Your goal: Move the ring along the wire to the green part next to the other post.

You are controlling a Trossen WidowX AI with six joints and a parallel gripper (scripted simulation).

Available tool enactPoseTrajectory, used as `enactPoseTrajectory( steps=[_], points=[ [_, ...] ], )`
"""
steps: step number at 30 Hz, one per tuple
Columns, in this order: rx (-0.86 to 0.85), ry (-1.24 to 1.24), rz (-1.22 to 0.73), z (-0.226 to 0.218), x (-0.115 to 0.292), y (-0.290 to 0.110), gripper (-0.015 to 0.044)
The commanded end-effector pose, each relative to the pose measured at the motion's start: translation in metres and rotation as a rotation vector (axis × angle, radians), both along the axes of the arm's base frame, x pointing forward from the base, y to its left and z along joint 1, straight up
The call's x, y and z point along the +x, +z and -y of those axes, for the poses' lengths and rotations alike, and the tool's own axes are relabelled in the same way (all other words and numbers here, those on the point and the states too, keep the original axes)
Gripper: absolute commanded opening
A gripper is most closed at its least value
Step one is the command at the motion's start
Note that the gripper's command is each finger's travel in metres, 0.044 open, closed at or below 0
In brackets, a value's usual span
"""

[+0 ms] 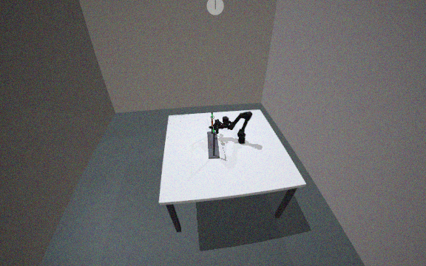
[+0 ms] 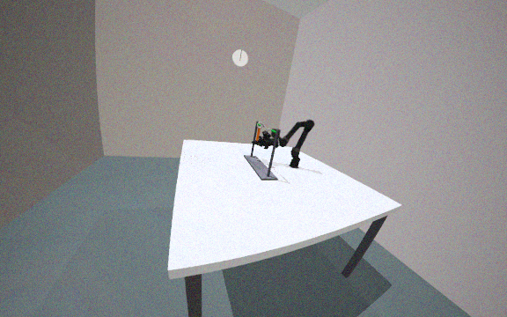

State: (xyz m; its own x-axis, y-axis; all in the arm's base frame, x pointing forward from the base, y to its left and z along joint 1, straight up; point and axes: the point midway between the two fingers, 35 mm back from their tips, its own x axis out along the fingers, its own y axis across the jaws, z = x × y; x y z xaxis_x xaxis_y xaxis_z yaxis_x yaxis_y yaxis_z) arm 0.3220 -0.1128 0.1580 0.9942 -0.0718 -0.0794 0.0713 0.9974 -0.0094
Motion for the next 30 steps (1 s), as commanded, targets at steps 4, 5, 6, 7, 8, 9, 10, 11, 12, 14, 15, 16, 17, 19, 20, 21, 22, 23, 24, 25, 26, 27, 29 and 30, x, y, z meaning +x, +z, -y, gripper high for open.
enactPoseTrajectory(
  steps=[4, 5, 6, 7, 8, 9, 10, 11, 12, 14, 15, 16, 17, 19, 20, 21, 22, 23, 24, 25, 26, 27, 29, 30],
  points=[
    [0.001, -0.001, 0.005, -0.007, 0.000, 0.002, -0.0150],
    [0.001, -0.001, 0.005, -0.008, 0.000, 0.002, -0.0150],
    [0.001, -0.001, 0.005, -0.009, 0.000, 0.002, -0.0150],
    [0.001, -0.001, 0.005, -0.010, 0.000, 0.002, -0.0150],
    [0.002, -0.001, 0.005, -0.011, 0.001, 0.002, -0.0150],
    [0.002, -0.001, 0.005, -0.012, 0.001, 0.002, -0.0150],
    [0.002, -0.001, 0.005, -0.013, 0.001, 0.002, -0.0150],
    [0.002, -0.001, 0.005, -0.014, 0.001, 0.002, -0.0150],
    [0.002, -0.001, 0.005, -0.015, 0.001, 0.002, -0.0150],
    [0.002, -0.001, 0.005, -0.017, 0.001, 0.002, -0.0150],
    [0.002, -0.001, 0.005, -0.018, 0.001, 0.002, -0.0150],
    [0.002, 0.000, 0.005, -0.019, 0.001, 0.002, -0.0150],
    [0.003, 0.000, 0.005, -0.020, 0.001, 0.002, -0.0150],
    [0.003, 0.000, 0.005, -0.022, 0.001, 0.002, -0.0150],
    [0.003, 0.000, 0.005, -0.023, 0.002, 0.002, -0.0150],
    [0.003, 0.000, 0.005, -0.024, 0.002, 0.002, -0.0150],
    [0.003, 0.000, 0.005, -0.025, 0.002, 0.002, -0.0150],
    [0.003, 0.000, 0.005, -0.026, 0.002, 0.002, -0.0150],
    [0.003, 0.000, 0.006, -0.027, 0.002, 0.002, -0.0150],
    [0.003, 0.000, 0.006, -0.028, 0.002, 0.002, -0.0150],
    [0.003, 0.000, 0.006, -0.029, 0.002, 0.002, -0.0150],
    [0.004, -0.001, 0.006, -0.030, 0.002, 0.002, -0.0150],
    [0.004, -0.001, 0.006, -0.032, 0.002, 0.002, -0.0150],
    [0.004, -0.001, 0.006, -0.033, 0.002, 0.002, -0.0150]
  ],
)
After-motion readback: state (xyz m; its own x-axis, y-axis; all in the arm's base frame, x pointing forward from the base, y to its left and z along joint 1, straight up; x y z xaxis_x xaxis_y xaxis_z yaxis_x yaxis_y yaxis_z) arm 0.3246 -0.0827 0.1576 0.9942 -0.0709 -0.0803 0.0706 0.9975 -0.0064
